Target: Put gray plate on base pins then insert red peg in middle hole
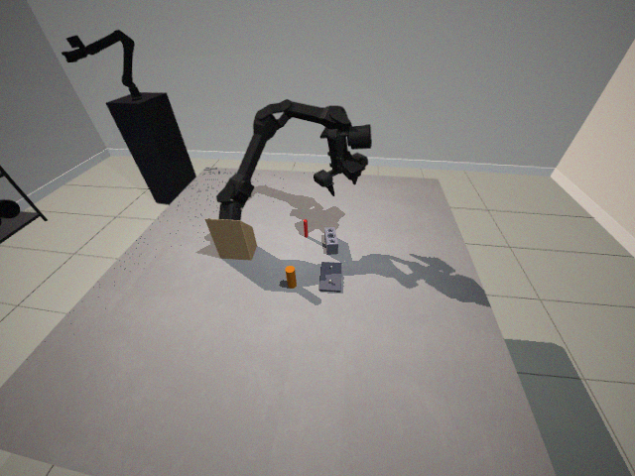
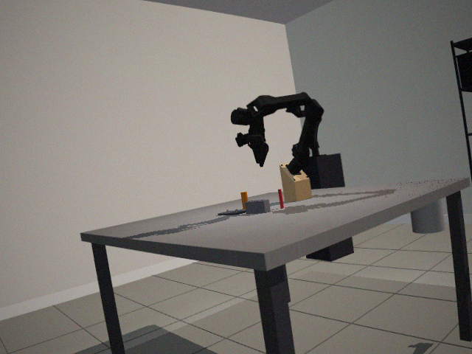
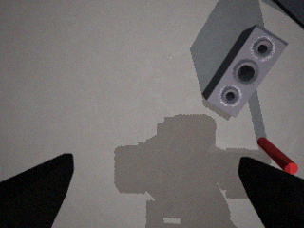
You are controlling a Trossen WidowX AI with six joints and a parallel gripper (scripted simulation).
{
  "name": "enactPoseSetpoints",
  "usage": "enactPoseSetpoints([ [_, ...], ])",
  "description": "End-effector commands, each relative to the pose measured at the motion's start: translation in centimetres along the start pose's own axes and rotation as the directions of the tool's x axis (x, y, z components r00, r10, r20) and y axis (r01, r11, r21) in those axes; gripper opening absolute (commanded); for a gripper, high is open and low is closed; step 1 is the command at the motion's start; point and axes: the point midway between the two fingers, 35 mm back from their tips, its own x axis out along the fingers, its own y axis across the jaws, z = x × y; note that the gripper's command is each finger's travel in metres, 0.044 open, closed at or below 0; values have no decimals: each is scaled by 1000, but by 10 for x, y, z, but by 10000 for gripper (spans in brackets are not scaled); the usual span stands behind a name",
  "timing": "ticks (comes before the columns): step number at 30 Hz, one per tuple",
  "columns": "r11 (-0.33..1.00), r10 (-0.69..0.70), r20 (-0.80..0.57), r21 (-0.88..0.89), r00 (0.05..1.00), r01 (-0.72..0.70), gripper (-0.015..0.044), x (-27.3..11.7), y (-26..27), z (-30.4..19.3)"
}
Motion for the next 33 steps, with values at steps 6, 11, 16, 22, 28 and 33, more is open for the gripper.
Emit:
enactPoseSetpoints([
  [6,877,-169,-51,449,984,174,440,35,-82,42],
  [11,877,-169,-51,449,984,174,440,35,-82,42],
  [16,877,-169,-50,449,984,173,440,76,-88,41],
  [22,877,-167,-54,448,985,173,440,99,-93,38],
  [28,877,-166,-54,448,985,173,440,114,-97,39],
  [33,877,-166,-54,448,985,173,440,118,-97,39],
])
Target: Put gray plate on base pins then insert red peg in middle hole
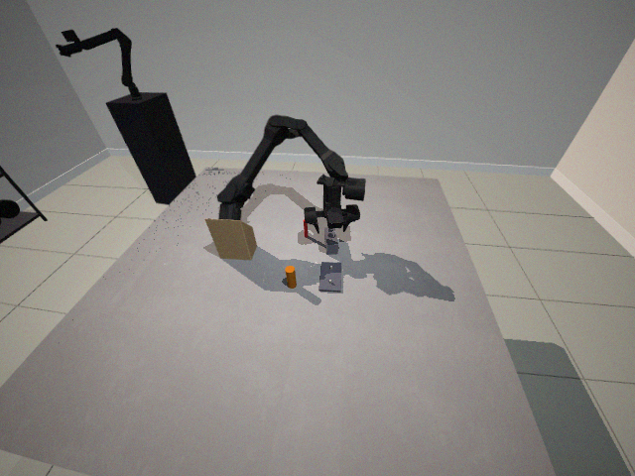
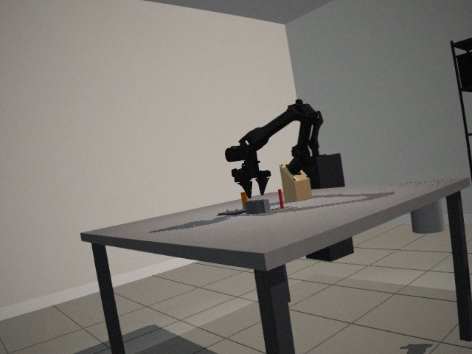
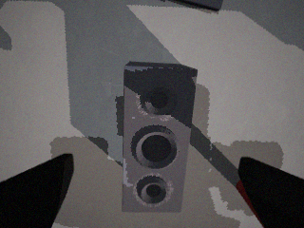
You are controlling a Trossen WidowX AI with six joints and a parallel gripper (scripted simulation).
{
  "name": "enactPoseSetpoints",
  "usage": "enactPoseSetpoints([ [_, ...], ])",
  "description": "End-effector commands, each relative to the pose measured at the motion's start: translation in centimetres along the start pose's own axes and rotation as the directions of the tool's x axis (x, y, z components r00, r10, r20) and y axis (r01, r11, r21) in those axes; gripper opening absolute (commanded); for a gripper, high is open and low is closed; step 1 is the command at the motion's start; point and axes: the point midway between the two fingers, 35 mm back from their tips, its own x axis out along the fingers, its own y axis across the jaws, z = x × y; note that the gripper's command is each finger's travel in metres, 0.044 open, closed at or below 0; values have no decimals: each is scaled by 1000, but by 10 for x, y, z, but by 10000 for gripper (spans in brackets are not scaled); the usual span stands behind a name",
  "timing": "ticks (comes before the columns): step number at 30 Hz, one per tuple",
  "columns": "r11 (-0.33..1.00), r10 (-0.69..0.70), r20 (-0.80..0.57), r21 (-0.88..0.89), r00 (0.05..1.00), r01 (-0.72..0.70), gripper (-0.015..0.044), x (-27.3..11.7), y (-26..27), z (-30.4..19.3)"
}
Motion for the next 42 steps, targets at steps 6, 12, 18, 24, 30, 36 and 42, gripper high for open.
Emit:
enactPoseSetpoints([
  [6,1000,2,-5,5,1000,-2,440,15,1,0],
  [12,1000,2,-5,5,1000,-2,440,24,1,1],
  [18,1000,2,-5,5,1000,-2,440,34,1,1],
  [24,1000,2,-6,6,1000,-2,440,43,1,1],
  [30,1000,2,-8,6,1000,-2,440,53,0,0],
  [36,1000,2,-9,5,1000,-2,414,58,0,0],
  [42,1000,2,-9,5,1000,-2,256,58,0,0],
])
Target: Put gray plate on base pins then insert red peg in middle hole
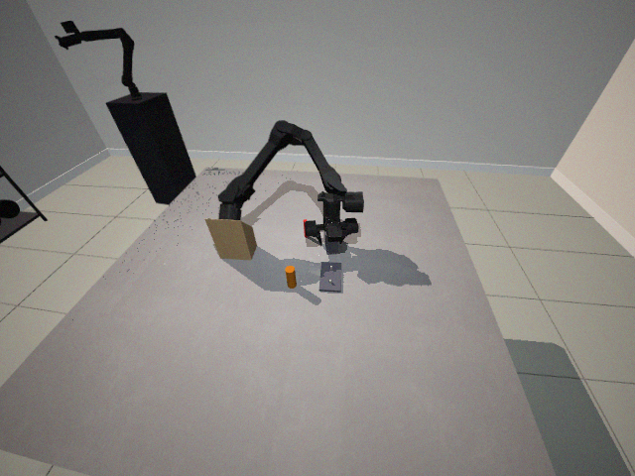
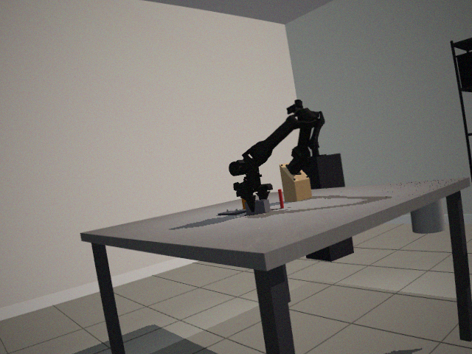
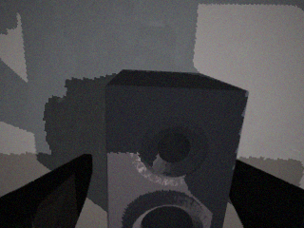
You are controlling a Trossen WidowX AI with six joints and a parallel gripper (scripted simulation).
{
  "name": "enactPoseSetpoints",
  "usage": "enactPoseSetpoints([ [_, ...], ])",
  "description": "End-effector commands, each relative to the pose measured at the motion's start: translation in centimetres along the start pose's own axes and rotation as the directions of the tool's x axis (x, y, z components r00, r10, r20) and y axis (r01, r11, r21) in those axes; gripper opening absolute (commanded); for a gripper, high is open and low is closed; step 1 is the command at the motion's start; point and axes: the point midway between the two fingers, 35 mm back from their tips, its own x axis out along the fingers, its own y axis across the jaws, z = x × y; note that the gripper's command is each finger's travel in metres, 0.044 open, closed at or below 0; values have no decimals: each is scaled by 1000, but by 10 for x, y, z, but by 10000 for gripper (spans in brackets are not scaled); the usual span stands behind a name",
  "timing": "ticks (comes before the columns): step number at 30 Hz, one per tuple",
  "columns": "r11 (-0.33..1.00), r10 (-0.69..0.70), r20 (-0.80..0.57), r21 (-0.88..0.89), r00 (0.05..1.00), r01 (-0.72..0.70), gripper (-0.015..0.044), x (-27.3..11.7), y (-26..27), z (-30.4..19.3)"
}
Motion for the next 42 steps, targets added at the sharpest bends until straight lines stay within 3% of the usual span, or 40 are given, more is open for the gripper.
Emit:
enactPoseSetpoints([
  [1,1000,2,-5,4,1000,-2,230,1,0,-1],
  [3,1000,2,-5,4,1000,-2,177,1,0,-1],
  [11,1000,2,-5,4,1000,-2,124,1,0,-1],
  [16,1000,2,-2,4,1000,-2,0,-6,1,1],
  [42,1000,12,12,-9,1000,-12,0,-86,3,10],
])
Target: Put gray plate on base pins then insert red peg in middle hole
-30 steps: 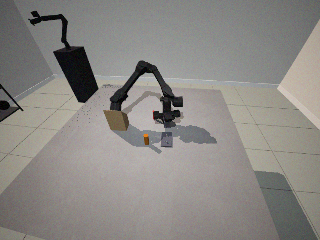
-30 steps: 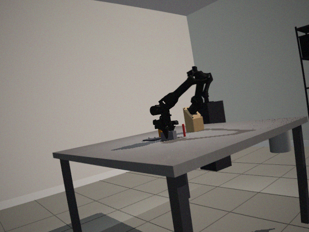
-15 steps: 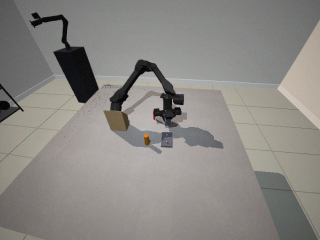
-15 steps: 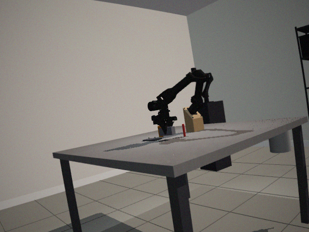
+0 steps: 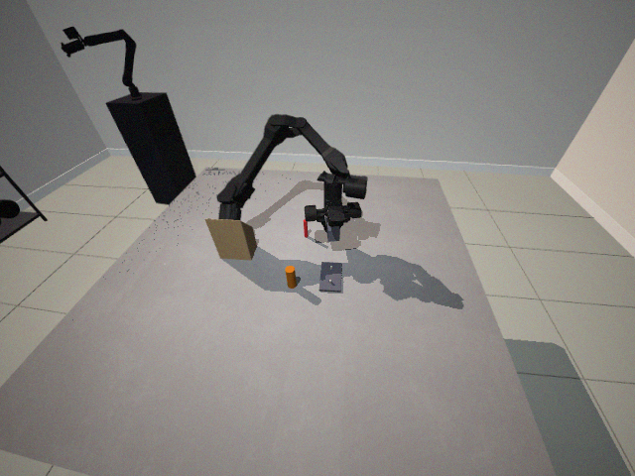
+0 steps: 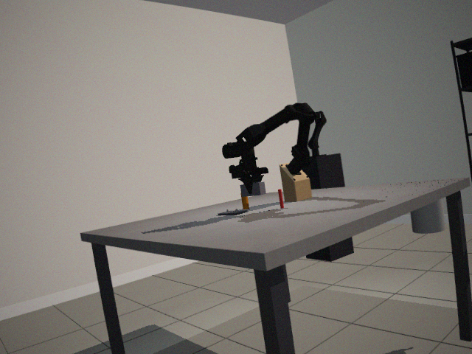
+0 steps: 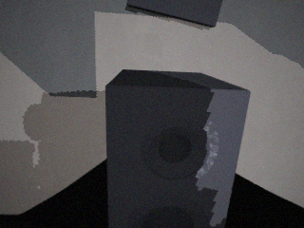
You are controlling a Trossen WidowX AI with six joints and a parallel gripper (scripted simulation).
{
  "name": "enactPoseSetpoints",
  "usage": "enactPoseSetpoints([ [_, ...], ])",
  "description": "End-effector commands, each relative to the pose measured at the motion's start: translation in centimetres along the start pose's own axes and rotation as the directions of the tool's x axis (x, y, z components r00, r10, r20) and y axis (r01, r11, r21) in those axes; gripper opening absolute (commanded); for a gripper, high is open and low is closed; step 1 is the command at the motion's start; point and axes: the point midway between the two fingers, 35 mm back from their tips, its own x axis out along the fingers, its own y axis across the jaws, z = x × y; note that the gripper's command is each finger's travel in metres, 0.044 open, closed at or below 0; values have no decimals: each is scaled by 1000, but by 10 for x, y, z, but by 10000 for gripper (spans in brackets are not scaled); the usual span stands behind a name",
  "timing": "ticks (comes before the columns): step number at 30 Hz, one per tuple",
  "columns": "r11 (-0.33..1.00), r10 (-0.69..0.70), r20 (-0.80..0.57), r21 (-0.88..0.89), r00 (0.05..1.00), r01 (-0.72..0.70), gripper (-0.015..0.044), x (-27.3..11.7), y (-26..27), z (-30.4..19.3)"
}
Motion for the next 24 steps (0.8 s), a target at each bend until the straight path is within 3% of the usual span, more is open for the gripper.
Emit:
enactPoseSetpoints([
  [1,1000,3,7,-5,1000,-3,0,-16,0,1],
  [15,1000,-7,-2,6,1000,7,0,-59,-7,-1],
  [24,1000,-8,-1,18,1000,8,0,-56,-6,11],
])
